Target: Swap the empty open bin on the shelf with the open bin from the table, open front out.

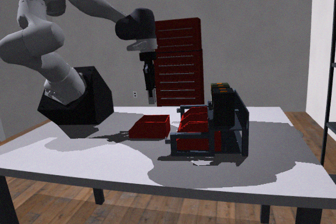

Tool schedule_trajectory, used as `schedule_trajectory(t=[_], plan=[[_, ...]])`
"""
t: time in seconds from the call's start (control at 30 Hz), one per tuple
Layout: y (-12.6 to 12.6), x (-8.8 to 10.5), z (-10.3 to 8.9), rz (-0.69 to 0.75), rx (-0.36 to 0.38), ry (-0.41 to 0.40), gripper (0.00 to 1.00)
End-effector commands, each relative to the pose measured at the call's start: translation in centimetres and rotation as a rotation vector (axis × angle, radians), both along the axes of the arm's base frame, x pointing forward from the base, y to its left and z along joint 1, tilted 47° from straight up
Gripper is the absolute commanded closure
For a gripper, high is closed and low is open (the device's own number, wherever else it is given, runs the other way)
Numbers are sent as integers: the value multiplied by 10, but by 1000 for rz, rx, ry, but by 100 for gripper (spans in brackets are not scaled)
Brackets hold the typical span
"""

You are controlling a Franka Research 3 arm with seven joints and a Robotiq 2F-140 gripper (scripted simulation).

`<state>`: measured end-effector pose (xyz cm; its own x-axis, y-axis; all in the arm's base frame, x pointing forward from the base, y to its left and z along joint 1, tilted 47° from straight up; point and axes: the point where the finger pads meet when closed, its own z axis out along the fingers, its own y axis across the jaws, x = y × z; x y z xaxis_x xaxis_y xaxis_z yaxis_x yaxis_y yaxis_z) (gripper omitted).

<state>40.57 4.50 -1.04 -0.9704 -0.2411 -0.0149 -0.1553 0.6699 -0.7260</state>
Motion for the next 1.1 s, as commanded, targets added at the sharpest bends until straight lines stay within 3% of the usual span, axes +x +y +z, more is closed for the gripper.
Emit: schedule_trajectory(t=[0.0,0.9,0.93,1.07], plan=[[2,-4,3,-15,-1,0,85],[8,-6,9,-15,-1,0,85],[8,-6,9,-15,-1,0,100],[8,-6,9,-15,-1,0,100]])
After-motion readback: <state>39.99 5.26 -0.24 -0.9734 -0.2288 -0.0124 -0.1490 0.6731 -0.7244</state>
